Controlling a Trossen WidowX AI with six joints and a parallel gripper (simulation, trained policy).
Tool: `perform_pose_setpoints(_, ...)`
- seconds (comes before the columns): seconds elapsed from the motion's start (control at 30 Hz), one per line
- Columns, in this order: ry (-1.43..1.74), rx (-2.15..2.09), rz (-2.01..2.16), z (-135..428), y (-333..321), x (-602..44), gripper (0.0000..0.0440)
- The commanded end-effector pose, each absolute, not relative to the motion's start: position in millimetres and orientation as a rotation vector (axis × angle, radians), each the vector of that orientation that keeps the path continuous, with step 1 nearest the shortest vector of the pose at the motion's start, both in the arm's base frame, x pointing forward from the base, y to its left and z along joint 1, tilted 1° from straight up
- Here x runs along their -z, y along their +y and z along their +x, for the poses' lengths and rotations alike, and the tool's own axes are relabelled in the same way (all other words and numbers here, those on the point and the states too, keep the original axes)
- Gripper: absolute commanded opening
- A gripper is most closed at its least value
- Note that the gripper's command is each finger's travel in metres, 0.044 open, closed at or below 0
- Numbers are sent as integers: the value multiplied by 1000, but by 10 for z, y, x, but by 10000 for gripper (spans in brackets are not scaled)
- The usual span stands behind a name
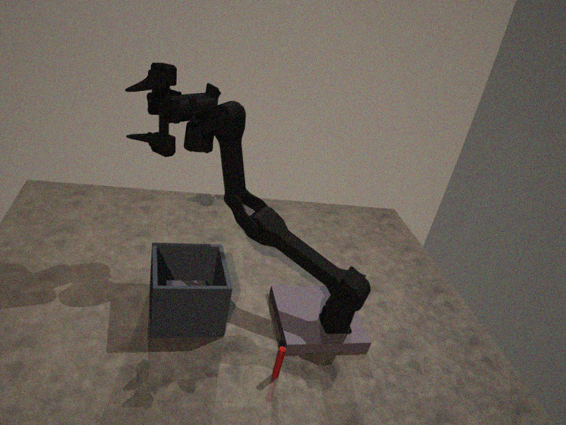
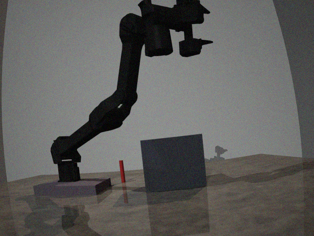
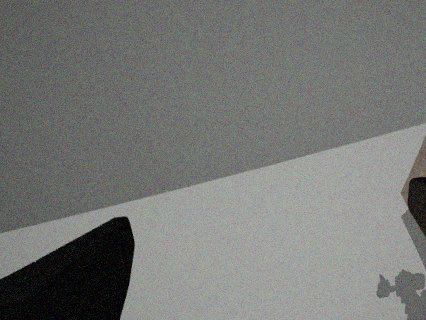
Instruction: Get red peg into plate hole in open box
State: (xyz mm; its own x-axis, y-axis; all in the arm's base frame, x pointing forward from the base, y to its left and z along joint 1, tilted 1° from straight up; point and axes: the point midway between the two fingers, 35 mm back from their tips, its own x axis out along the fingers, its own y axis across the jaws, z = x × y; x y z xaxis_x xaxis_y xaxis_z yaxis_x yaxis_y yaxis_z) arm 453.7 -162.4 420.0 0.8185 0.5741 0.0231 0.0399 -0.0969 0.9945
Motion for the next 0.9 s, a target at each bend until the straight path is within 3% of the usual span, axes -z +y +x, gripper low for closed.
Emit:
perform_pose_setpoints(0.0,346,-416,1662,4367,-1943,-4435,440)
perform_pose_setpoints(0.47,-180,-319,1755,3496,-2825,-5263,440)
perform_pose_setpoints(0.87,-618,-446,1683,2338,-2942,-6140,440)
